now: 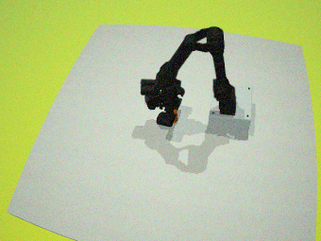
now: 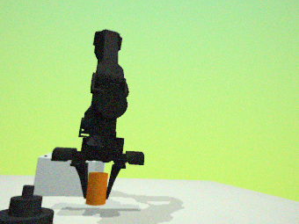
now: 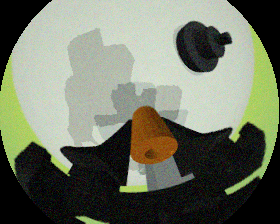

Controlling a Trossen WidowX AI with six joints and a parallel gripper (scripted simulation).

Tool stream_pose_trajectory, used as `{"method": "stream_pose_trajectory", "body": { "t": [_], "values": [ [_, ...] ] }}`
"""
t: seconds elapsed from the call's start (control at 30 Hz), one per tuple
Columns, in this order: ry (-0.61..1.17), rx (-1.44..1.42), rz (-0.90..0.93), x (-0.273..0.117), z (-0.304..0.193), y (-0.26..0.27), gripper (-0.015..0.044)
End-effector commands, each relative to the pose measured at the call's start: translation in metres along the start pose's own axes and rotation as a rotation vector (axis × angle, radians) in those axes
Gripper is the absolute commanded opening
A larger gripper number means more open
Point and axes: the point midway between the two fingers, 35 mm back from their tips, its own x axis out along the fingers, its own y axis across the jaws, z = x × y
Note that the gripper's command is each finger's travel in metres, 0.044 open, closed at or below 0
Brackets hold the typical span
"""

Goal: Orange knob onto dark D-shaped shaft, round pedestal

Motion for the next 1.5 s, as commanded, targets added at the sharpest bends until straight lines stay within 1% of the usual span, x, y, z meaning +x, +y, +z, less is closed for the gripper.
{"method": "stream_pose_trajectory", "body": {
  "t": [0.0,0.27,0.53,0.73,1.47],
  "values": [
    [-0.018,0.002,0.001,-0.024,0.010,0.004,0.0000],
    [-0.018,0.002,0.002,-0.076,0.014,0.008,0.0000],
    [-0.018,0.002,0.002,-0.126,0.007,0.010,0.0000],
    [-0.018,0.002,0.002,-0.127,0.008,0.009,0.0000],
    [-0.025,0.010,0.002,-0.112,0.057,-0.023,0.0000]
  ]
}}
